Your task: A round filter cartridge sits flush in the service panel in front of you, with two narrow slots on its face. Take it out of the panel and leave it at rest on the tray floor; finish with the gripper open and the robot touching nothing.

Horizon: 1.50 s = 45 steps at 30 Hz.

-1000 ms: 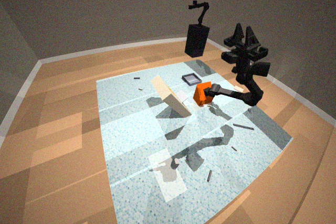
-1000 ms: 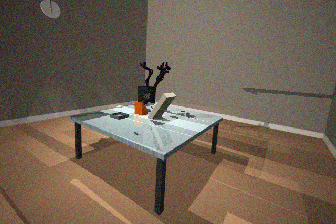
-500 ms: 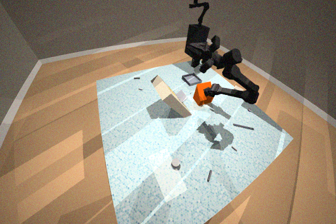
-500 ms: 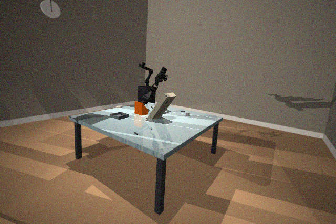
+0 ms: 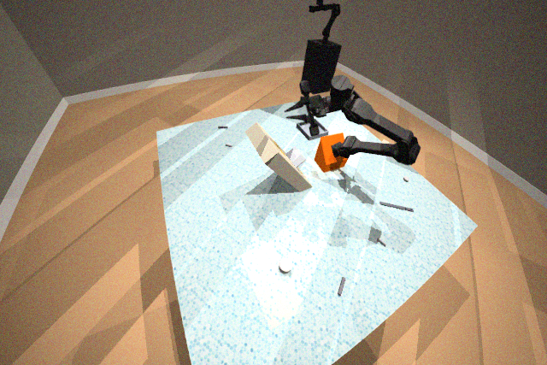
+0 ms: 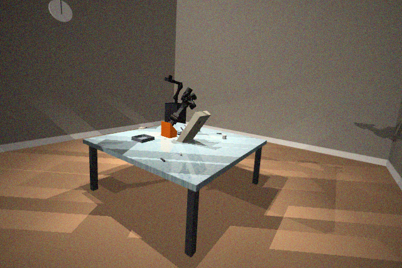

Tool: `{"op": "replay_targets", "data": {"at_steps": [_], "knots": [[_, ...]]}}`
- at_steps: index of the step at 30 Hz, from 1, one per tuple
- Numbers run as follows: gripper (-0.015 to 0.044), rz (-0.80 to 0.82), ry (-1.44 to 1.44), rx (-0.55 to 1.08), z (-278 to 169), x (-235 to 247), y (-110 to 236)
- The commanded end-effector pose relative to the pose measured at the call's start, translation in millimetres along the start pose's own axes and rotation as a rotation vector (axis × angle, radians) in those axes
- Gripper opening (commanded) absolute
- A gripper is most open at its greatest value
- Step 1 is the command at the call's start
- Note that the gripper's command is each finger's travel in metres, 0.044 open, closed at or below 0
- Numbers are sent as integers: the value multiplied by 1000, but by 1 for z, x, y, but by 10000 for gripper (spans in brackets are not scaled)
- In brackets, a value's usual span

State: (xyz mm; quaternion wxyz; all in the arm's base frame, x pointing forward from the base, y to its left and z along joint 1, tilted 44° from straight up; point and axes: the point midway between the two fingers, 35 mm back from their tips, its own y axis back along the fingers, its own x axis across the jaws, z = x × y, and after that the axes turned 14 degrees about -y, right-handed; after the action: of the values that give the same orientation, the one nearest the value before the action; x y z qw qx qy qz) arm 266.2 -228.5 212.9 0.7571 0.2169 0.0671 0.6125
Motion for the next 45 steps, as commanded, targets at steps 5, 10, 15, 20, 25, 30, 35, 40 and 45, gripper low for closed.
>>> {"op": "replay_targets", "data": {"at_steps": [5, 10, 15, 20, 25, 30, 35, 40, 45], "knots": [[90, 357, -1152, 335, -81, 54, -1], [90, 357, -1153, 335, -81, 54, -1], [90, 357, -1153, 335, -81, 54, -1], [90, 357, -1153, 335, -81, 54, -1], [90, 356, -1152, 337, -82, 55, -5], [90, 353, -1150, 341, -83, 58, -13], [90, 351, -1148, 343, -84, 61, -20], [90, 351, -1147, 343, -85, 64, -28], [90, 351, -1148, 342, -85, 68, -35]]}}
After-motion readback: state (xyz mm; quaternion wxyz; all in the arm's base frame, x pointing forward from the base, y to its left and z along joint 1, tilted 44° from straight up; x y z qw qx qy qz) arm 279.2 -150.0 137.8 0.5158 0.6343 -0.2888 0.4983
